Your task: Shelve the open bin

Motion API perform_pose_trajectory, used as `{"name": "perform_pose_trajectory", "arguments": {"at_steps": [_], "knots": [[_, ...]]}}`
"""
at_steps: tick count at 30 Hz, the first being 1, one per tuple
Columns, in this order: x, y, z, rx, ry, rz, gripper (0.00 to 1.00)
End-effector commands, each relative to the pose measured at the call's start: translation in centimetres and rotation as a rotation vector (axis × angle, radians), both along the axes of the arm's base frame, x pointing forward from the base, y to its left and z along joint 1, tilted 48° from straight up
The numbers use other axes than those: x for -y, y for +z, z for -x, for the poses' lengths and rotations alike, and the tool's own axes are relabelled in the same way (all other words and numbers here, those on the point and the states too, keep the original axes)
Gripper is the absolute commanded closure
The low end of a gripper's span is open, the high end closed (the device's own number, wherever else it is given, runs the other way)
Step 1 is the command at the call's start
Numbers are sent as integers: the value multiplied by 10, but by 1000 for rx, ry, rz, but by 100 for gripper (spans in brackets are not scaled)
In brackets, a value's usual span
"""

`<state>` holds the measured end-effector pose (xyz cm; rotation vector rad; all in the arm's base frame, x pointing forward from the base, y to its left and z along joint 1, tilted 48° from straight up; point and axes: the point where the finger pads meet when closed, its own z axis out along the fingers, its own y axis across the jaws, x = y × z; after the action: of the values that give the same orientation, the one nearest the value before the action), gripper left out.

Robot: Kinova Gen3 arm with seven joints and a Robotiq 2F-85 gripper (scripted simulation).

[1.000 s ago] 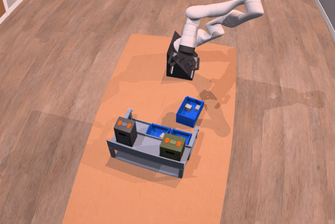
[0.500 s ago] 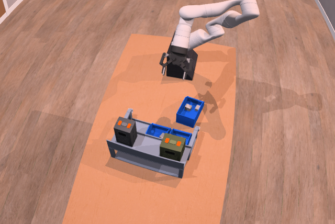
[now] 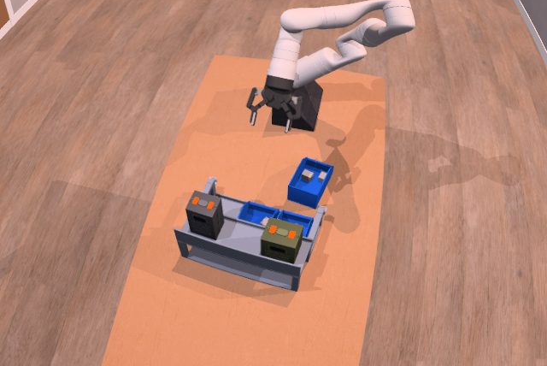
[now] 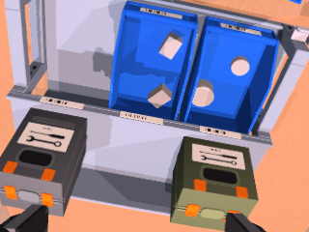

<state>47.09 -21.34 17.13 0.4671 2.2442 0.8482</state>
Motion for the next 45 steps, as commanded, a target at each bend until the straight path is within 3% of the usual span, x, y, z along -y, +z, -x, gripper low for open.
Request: {"name": "perform_pose_trajectory", "arguments": {"at_steps": [1, 45], "knots": [[1, 0, 0, 0, -1, 0, 0], [-12, 3, 11, 0, -1, 0, 0]]}}
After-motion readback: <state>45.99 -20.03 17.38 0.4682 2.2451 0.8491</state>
